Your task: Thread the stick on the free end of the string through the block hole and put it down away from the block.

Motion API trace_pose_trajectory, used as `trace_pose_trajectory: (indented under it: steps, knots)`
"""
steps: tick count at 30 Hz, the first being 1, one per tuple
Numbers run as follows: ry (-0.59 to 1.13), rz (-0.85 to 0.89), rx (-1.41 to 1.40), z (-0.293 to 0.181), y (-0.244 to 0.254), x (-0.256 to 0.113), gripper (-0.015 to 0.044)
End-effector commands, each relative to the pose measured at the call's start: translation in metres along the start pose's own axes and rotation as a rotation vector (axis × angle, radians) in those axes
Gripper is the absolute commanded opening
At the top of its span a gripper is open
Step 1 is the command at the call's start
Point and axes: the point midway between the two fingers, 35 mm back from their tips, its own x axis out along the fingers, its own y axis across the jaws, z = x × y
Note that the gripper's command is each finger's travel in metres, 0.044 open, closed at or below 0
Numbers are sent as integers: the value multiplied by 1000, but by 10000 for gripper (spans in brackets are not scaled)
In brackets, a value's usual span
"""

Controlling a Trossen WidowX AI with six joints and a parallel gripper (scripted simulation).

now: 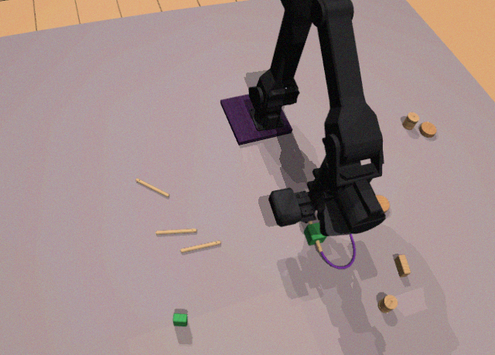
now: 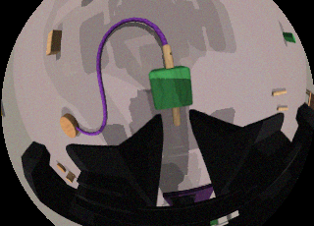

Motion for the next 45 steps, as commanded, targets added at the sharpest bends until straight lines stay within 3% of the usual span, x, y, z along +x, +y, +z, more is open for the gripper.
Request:
trace_pose_trajectory:
  steps: [1,11,16,45]
  knots:
    - [1,-4,4,-1,-1,8,124]
    - [1,-4,4,-2,-1,16,124]
    - [3,0,1,-2,0,15,0]
    - [-46,2,-2,-19,0,16,0]
